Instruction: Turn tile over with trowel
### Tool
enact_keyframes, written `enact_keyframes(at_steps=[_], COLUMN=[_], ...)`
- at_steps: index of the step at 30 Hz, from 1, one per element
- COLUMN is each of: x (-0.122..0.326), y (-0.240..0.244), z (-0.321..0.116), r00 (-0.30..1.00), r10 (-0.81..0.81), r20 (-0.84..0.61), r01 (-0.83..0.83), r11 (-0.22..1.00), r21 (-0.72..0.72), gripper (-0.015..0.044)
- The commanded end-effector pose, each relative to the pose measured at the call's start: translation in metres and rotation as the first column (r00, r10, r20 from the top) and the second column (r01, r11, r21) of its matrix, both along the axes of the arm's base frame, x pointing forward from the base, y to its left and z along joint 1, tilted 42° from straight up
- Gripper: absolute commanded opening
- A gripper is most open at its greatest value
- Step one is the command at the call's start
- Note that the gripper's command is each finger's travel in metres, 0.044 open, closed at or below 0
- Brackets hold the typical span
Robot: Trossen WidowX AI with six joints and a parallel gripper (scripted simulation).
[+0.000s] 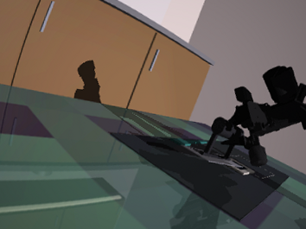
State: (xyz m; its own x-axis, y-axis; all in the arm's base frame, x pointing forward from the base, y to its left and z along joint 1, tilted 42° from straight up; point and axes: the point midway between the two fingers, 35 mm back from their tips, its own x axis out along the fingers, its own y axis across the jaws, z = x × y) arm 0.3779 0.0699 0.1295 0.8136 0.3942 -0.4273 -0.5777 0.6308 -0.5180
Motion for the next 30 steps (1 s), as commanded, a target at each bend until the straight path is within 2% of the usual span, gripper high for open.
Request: enact_keyframes(at_steps=[1,15,30], x=[0.002,0.004,0.004], y=[0.002,0.016,0.000], z=[-0.002,-0.016,-0.031], r00=[1.000,1.000,1.000], r10=[-0.012,-0.012,-0.012], r20=[0.009,0.010,0.008], r01=[0.012,0.012,0.012], r11=[1.000,1.000,1.000], r21=[0.001,0.002,0.000], gripper=[0.0000,0.0000,0.0000])
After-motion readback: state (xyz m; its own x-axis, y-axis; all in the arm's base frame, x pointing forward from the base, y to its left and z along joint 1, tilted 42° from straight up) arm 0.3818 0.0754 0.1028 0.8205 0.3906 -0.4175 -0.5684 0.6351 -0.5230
